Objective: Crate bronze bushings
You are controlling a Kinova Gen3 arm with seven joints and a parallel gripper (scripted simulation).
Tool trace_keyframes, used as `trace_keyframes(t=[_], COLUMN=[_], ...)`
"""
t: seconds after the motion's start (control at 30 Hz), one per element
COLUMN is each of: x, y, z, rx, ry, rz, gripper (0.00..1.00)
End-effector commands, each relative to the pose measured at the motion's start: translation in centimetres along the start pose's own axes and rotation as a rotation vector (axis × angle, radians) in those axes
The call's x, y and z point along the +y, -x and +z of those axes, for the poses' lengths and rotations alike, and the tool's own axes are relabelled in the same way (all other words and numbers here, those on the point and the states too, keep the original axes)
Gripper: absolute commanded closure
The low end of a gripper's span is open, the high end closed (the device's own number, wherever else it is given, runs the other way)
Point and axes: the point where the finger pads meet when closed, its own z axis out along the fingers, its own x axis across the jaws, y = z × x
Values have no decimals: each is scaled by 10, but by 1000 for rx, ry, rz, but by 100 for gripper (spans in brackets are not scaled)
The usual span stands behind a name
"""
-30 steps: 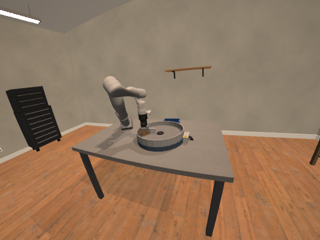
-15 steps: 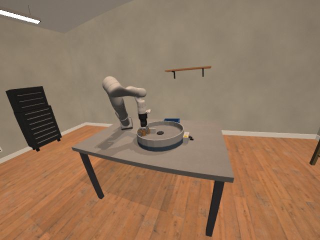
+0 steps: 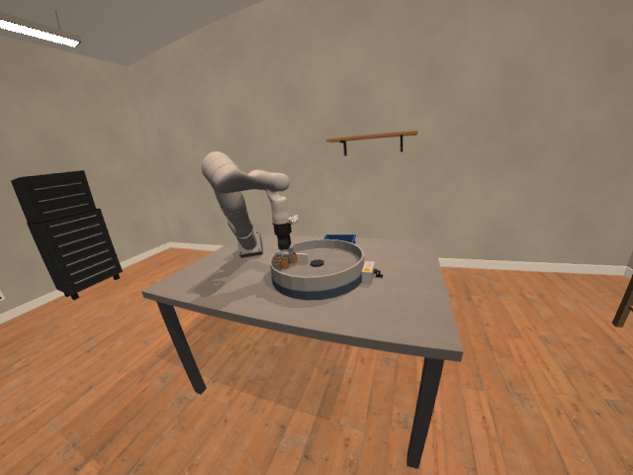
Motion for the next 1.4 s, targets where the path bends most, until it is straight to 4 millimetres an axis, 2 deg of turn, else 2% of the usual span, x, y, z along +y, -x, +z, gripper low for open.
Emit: trace_keyframes(t=[0.0,1.37], x=[0,0], y=[0,0], z=[-2,-23], rx=[0,0], ry=[-1,-1], rz=[0,0], gripper=[100,100])
